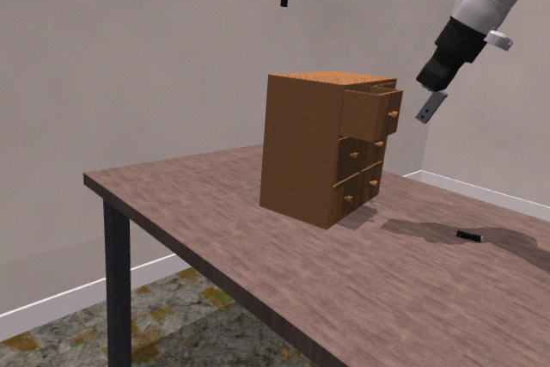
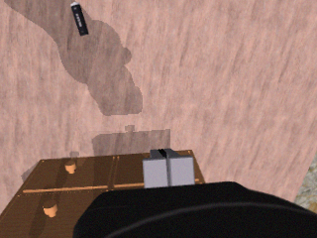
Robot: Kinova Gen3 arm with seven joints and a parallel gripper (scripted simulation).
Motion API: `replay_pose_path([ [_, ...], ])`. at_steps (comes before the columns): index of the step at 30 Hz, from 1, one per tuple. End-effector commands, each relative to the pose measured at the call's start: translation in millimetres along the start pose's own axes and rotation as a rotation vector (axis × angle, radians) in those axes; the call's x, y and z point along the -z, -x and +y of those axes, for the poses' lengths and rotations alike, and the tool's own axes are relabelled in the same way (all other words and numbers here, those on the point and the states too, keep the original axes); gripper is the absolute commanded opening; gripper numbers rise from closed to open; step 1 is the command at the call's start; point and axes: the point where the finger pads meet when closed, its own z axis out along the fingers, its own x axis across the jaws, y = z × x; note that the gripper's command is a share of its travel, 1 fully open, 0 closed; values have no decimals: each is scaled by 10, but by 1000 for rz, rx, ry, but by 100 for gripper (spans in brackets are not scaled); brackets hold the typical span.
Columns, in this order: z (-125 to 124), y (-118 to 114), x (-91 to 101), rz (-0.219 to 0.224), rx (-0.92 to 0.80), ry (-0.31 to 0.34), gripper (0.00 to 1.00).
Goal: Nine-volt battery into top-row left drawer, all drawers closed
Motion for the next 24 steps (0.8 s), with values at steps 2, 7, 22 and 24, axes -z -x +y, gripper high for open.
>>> replay_pose_path([
  [2,11,4,-3,-1,-1,1,0],
  [7,25,4,-9,-1,-1,1,0],
  [22,97,4,-43,-1,-1,1,0],
  [24,113,4,-50,-1,-1,1,0],
])
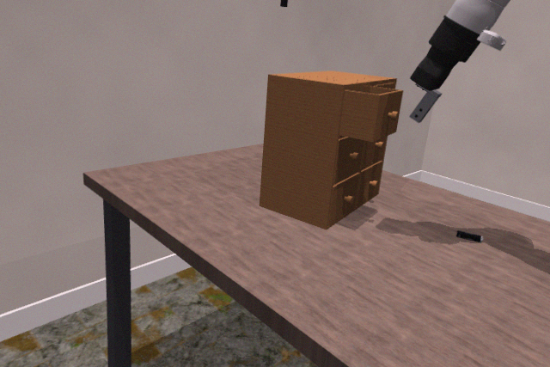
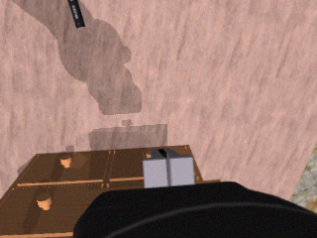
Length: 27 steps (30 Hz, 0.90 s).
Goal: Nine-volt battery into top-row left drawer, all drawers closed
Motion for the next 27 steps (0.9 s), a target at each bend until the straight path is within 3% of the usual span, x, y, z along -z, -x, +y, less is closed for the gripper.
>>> replay_pose_path([
  [1,25,46,-17,-7,-7,-3,0],
  [27,301,49,-147,-7,-7,-3,0],
])
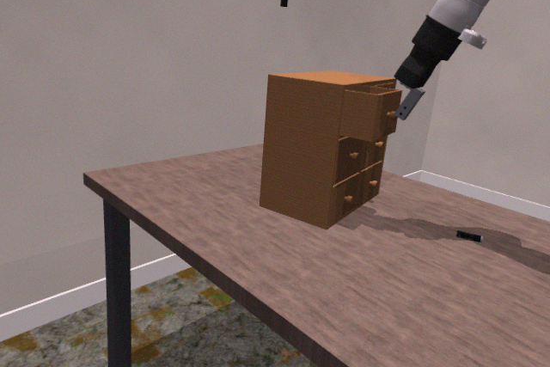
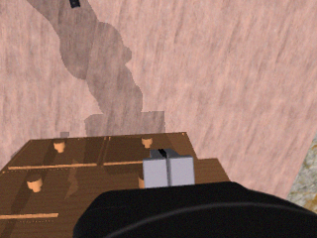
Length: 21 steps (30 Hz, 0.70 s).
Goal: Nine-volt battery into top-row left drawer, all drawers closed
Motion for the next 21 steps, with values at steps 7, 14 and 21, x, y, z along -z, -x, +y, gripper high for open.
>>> replay_pose_path([
  [7,158,96,-84,-11,-15,-3,0],
  [14,251,98,-128,-11,-15,-3,0],
  [21,381,101,-189,-11,-15,-3,0],
])
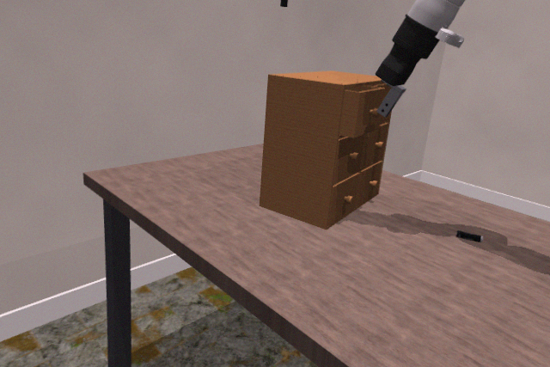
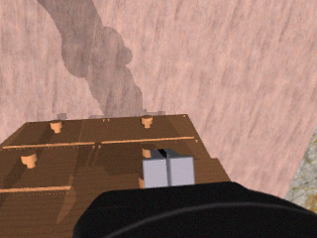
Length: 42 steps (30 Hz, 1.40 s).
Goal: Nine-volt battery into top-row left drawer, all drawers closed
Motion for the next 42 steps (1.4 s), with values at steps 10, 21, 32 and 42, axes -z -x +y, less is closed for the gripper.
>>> replay_pose_path([
  [10,165,82,-88,-10,-12,0,0],
  [21,249,84,-127,-10,-12,0,0],
  [32,263,84,-134,-10,-12,0,0],
  [42,263,84,-134,-10,-12,0,0],
])
